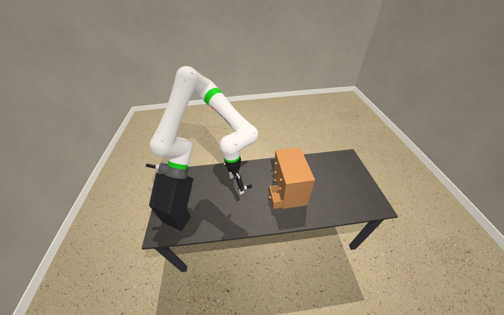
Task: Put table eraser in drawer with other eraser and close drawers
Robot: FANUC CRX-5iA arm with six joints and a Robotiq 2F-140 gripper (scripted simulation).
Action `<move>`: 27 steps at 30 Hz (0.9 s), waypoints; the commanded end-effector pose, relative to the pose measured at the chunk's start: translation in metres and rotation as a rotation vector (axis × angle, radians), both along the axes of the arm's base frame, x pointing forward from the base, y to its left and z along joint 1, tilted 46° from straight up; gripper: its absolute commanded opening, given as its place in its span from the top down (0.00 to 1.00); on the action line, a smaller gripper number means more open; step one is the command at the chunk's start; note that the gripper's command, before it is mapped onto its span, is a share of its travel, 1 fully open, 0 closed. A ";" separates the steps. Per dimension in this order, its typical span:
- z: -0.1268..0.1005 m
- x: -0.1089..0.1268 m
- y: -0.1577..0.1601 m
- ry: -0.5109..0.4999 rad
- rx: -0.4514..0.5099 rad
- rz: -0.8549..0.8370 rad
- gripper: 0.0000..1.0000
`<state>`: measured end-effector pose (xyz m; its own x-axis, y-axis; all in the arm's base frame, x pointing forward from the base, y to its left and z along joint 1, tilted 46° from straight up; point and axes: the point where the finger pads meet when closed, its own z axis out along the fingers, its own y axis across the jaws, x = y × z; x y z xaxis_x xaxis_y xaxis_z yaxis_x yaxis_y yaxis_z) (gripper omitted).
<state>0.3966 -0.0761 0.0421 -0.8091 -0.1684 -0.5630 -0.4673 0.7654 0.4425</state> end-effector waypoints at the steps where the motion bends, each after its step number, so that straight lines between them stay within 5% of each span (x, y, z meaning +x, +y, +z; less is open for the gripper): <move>1: -0.001 -0.002 0.001 0.031 0.017 -0.035 0.00; 27: -0.009 -0.012 0.006 0.202 0.116 -0.228 0.00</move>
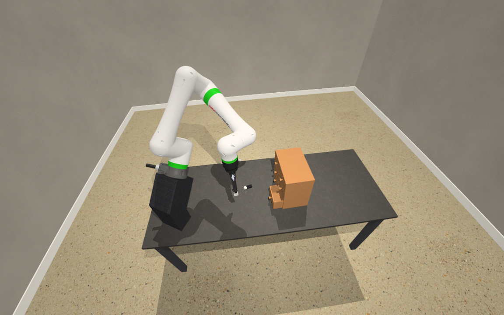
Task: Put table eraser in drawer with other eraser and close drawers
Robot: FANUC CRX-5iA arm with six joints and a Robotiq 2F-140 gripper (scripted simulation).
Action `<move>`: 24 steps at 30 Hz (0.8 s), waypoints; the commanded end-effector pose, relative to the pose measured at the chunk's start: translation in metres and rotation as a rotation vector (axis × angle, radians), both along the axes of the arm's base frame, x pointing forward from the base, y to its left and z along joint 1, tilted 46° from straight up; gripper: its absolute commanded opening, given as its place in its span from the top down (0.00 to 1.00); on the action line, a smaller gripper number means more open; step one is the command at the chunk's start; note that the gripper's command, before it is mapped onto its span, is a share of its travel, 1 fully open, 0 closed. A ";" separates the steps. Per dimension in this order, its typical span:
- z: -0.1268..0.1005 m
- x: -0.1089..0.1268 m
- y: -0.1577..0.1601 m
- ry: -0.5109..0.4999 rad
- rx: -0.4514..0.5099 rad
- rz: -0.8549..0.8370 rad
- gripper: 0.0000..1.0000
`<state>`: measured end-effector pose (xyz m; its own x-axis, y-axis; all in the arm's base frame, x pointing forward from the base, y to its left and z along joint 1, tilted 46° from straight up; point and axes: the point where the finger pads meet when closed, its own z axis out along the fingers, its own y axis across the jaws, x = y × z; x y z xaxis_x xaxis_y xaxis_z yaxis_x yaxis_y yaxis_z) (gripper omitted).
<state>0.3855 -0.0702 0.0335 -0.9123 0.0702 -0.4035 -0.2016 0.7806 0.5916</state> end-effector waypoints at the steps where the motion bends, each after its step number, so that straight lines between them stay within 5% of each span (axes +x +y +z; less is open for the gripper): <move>1: -0.001 -0.001 0.000 0.015 0.009 -0.018 0.00; 24: -0.002 -0.002 0.001 0.041 0.024 -0.047 0.00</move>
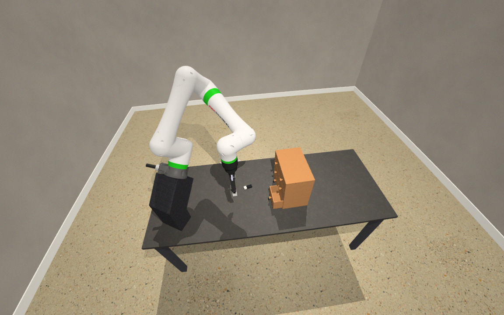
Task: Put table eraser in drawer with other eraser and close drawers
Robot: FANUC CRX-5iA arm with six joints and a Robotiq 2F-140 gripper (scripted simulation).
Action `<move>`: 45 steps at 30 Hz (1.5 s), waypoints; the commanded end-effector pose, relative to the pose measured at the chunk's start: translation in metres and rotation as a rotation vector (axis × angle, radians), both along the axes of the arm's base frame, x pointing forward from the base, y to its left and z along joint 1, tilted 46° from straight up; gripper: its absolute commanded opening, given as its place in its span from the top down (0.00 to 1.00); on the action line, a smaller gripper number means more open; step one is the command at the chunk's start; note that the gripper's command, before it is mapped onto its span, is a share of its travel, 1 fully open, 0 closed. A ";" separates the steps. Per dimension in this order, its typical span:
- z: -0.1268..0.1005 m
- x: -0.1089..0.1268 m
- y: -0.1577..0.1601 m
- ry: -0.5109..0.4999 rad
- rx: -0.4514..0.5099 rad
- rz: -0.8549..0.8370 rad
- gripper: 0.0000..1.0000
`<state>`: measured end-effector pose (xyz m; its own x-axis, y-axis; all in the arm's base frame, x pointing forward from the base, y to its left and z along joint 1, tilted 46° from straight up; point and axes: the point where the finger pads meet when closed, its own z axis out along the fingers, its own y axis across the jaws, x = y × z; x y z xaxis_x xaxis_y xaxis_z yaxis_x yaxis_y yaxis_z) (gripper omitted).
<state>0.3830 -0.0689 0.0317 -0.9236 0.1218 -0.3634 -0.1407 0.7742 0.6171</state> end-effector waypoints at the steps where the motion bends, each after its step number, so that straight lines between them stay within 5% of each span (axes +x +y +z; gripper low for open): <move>1: 0.000 0.000 0.000 0.000 0.000 -0.001 0.00; 17: -0.002 0.008 0.003 -0.059 0.011 -0.048 0.00; 45: -0.021 0.082 0.031 -0.597 0.109 -0.476 0.00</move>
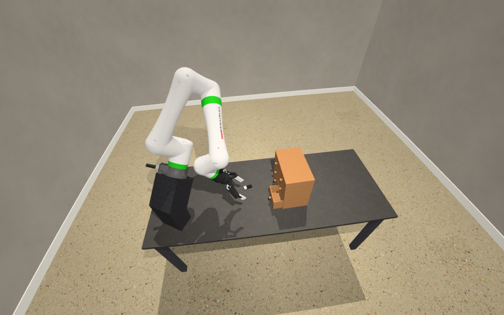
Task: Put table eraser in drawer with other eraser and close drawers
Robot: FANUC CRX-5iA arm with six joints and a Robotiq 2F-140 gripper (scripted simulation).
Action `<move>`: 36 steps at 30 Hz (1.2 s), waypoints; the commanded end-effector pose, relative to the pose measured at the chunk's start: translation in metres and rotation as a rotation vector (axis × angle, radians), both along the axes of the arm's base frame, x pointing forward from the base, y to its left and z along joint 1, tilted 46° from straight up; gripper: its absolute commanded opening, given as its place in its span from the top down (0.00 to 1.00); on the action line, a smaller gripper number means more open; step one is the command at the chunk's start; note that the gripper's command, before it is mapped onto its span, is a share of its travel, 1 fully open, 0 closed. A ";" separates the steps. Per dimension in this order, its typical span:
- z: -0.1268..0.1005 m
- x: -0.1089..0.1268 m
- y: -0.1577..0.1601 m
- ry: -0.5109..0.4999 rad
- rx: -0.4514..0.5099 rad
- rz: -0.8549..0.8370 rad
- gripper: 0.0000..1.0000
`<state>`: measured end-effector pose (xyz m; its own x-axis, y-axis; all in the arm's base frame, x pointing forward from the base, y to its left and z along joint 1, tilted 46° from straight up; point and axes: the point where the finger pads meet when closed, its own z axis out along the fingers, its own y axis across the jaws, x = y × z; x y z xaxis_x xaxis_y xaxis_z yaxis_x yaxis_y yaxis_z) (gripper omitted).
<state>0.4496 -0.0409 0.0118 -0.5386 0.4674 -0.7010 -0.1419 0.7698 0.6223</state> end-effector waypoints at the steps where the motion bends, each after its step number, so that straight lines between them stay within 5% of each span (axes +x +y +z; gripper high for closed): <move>1: -0.001 0.018 0.004 -0.131 0.018 -0.106 0.00; 21: -0.010 0.054 0.018 -0.390 0.065 -0.315 0.00; 36: -0.013 0.063 0.021 -0.457 0.077 -0.369 0.00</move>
